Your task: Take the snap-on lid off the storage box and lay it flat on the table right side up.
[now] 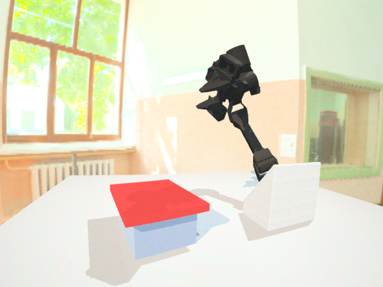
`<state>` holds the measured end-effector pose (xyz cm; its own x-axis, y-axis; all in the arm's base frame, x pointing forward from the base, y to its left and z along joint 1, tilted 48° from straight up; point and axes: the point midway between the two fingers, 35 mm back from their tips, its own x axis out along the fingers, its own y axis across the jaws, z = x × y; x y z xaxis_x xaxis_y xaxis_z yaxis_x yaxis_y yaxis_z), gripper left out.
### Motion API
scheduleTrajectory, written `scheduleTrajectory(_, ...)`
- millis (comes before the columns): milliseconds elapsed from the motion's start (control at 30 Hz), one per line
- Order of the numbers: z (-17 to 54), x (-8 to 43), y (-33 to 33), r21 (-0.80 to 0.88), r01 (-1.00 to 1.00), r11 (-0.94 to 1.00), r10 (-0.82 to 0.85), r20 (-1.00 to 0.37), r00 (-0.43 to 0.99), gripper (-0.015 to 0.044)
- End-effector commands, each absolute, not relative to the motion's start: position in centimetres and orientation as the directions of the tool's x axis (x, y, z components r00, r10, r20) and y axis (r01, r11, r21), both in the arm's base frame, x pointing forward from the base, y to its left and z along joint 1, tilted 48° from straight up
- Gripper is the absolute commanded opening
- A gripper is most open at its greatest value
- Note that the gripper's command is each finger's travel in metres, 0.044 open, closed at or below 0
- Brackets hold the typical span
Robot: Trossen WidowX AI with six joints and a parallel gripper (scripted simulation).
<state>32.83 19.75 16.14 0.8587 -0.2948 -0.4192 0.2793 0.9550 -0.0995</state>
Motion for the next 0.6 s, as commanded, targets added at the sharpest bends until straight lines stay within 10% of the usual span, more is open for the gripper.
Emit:
scheduleTrajectory(0, 13.9, 31.7, 12.8, 0.145, 0.5, 0.854, -0.381, -0.48, 0.79, 0.0235)
scheduleTrajectory(567, 11.4, 29.1, 5.6, 0.415, 0.708, 0.572, -0.474, -0.537, 0.698, 0.0235)
